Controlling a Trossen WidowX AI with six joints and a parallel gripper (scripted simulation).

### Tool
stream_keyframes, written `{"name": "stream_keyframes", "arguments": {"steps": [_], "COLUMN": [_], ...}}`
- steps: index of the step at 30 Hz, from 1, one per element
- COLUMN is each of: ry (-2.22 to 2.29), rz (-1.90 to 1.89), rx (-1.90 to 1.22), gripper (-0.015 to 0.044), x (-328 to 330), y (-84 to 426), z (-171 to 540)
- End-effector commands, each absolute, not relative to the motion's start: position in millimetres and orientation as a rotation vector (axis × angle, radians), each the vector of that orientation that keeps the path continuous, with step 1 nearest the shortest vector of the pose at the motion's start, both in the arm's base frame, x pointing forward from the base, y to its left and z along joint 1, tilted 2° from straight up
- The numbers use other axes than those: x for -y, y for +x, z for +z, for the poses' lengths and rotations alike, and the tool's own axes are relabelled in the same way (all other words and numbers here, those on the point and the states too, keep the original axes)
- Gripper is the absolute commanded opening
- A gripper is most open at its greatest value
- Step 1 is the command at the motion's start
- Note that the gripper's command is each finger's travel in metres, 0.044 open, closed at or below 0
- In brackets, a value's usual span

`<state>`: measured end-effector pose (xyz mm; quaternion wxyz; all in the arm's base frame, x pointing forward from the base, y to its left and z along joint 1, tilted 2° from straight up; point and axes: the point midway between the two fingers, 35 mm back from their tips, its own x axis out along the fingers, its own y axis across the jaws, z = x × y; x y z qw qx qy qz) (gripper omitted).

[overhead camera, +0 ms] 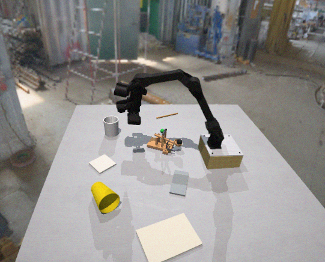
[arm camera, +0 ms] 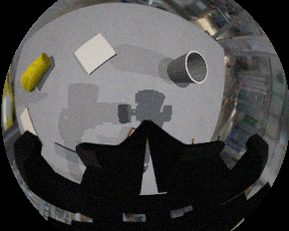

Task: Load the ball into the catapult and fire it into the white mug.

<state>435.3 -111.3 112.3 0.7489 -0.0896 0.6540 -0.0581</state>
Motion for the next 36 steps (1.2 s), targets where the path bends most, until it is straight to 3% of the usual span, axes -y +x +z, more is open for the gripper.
{"name": "stream_keyframes", "arguments": {"steps": [1, 36], "ry": [-0.297, -1.249], "rz": [-0.076, 0.526], "rx": [-1.495, -2.037], "gripper": [0.0000, 0.0000], "x": [96, 24], "y": [416, 224], "z": [107, 60]}}
